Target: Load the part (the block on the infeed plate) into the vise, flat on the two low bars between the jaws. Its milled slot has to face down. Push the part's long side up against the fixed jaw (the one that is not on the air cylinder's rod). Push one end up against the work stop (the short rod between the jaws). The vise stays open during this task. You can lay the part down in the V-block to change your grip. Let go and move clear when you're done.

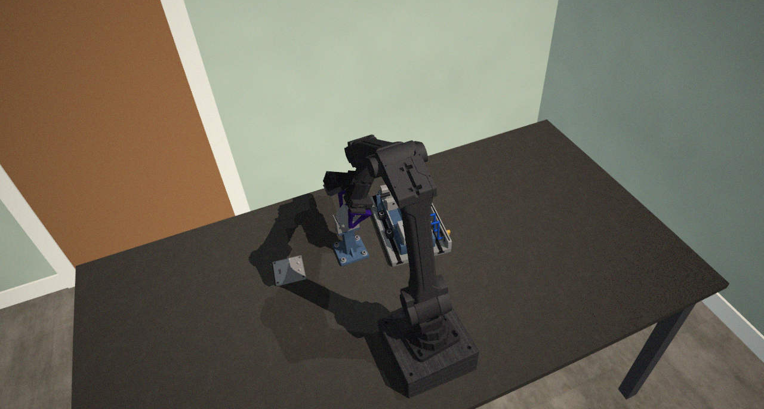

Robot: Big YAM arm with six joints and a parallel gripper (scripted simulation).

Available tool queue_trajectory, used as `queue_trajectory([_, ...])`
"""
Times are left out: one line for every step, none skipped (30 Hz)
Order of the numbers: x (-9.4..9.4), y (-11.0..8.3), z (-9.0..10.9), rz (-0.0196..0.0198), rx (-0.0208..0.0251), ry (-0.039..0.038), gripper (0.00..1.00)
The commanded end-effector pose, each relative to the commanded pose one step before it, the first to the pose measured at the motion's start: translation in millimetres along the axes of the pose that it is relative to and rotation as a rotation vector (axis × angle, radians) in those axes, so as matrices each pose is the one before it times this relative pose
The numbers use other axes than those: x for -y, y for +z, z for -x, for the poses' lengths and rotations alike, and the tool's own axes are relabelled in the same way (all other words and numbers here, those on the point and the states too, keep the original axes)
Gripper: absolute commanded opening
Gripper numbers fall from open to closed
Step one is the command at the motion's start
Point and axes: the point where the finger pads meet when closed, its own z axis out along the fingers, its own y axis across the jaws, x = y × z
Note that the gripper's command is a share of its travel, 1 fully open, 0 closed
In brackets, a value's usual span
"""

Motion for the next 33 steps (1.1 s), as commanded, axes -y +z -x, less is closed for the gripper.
queue_trajectory([22.07,-20.83,18.14,-0.06581,-0.01424,-0.03191,0.81])
queue_trajectory([0.0,0.0,0.0,0.0,0.0,0.0,0.81])
queue_trajectory([1.53,-1.16,0.72,-0.00265,-0.00957,-0.0014,0.81])
queue_trajectory([0.33,-0.18,0.2,-0.00085,-0.00963,-0.00038,0.81])
queue_trajectory([-0.65,0.46,-0.13,0.00109,-0.0097,0.00068,0.81])
queue_trajectory([-0.95,0.64,-0.23,0.00163,-0.0098,0.00097,0.81])
queue_trajectory([0.12,-0.15,0.19,0.00002,-0.00989,0.00002,0.81])
queue_trajectory([1.41,-1.05,0.63,-0.00268,-0.00996,-0.00124,0.81])
queue_trajectory([1.01,-0.8,0.5,-0.00191,-0.01003,-0.00081,0.81])
queue_trajectory([-0.12,-0.05,0.13,0.00039,-0.01013,0.00029,0.81])
queue_trajectory([-0.15,-0.05,0.13,0.0005,-0.01021,0.00034,0.81])
queue_trajectory([-1.09,0.5,-0.11,0.00304,-0.01035,0.0013,0.81])
queue_trajectory([-2.67,1.57,-0.62,0.00638,-0.01054,0.00267,0.81])
queue_trajectory([-1.09,0.47,-0.12,0.00292,-0.01055,0.00124,0.81])
queue_trajectory([1.4,-1.29,0.65,-0.00252,-0.01045,-0.00087,0.81])
queue_trajectory([1.45,-1.41,0.7,-0.00232,-0.0105,-0.00081,0.81])
queue_trajectory([-0.62,0.0,0.09,0.00245,-0.01076,0.00091,0.81])
queue_trajectory([0.0,0.0,0.0,0.0,0.0,0.0,0.81])
queue_trajectory([0.0,0.0,0.0,0.0,0.0,0.0,0.81])
queue_trajectory([-7.4,6.0,-2.4,0.01644,-0.01154,0.00581,0.81])
queue_trajectory([1.17,-1.81,0.76,-0.00284,-0.0107,-0.00089,0.81])
queue_trajectory([2.62,-2.29,0.99,-0.00526,-0.01059,-0.00162,0.81])
queue_trajectory([3.78,-2.15,1.03,-0.00996,-0.0103,-0.00311,0.81])
queue_trajectory([0.19,-0.01,0.13,-0.00085,-0.01088,-0.00022,0.81])
queue_trajectory([-0.7,-0.03,0.07,0.00266,-0.01117,0.00083,0.81])
queue_trajectory([-0.3,-0.05,0.1,0.00098,-0.01112,0.00035,0.81])
queue_trajectory([-1.7,1.37,-0.39,0.00348,-0.01137,0.00095,0.81])
queue_trajectory([-0.78,0.64,-0.12,0.00157,-0.01128,0.00043,0.81])
queue_trajectory([1.11,-1.01,0.45,-0.00226,-0.01099,-0.0005,0.81])
queue_trajectory([1.38,-1.07,0.48,-0.00338,-0.0109,-0.00072,0.81])
queue_trajectory([0.35,-0.02,0.15,-0.00155,-0.01109,-0.00029,0.81])
queue_trajectory([-0.06,1.05,-0.11,0.00203,-0.01148,0.00044,0.81])
queue_trajectory([-0.42,0.63,-0.05,0.00269,-0.0116,0.00055,0.81])
